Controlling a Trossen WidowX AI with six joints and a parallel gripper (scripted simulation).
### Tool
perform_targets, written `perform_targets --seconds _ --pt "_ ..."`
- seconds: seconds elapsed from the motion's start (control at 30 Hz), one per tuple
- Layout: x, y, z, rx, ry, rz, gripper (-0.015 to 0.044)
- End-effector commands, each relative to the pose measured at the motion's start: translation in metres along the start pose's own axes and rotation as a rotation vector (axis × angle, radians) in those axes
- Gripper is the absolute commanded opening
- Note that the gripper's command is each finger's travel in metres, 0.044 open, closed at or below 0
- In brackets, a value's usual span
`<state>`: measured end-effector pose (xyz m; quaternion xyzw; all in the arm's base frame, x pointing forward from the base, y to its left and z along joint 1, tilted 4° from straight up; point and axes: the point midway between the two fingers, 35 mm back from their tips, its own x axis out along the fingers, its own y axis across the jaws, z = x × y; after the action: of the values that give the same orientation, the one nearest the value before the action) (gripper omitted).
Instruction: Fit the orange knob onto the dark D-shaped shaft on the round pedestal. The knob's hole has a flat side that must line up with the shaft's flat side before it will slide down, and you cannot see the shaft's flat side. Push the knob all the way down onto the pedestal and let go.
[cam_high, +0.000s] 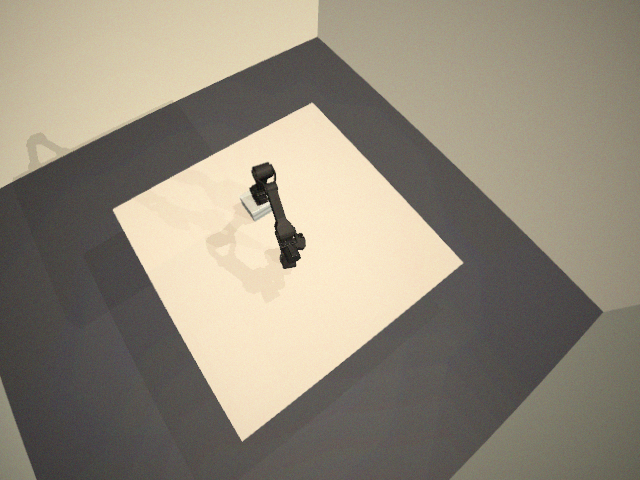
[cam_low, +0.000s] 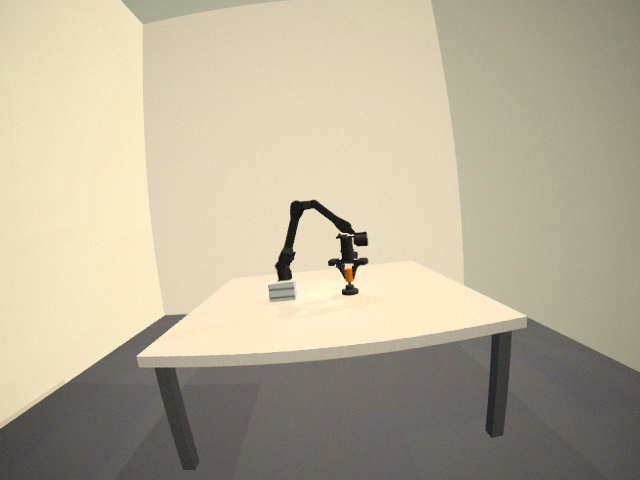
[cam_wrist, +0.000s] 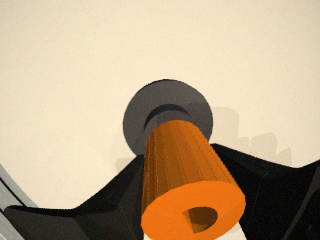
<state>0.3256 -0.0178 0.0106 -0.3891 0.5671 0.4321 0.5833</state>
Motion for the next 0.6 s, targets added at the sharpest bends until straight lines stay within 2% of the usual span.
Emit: perform_targets --seconds 0.0,0.57 --pt "0.0000 0.0011 -0.0006 -0.005 0.002 -0.002 0.0000" --pt "-0.0032 0.0009 -0.0007 -0.031 0.002 -0.002 0.0000"
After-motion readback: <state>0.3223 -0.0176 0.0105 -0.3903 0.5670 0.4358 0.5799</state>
